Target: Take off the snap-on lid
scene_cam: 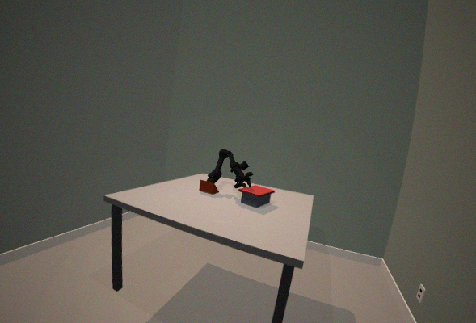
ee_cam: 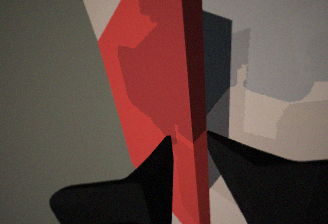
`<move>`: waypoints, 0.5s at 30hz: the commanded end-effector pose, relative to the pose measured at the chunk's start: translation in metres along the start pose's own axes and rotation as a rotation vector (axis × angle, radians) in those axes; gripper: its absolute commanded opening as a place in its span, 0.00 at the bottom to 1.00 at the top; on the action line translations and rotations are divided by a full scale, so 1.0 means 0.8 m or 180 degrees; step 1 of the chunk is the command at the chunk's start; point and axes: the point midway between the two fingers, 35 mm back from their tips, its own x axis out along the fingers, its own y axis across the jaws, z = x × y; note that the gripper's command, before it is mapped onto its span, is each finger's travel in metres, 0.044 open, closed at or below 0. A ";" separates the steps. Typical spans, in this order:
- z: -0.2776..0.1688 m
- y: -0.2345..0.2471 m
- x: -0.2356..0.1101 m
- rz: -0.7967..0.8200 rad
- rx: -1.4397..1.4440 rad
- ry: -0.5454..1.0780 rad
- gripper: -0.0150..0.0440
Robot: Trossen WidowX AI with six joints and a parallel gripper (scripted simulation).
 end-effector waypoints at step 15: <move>0.000 0.004 -0.004 0.0003 -0.0004 0.0003 0.25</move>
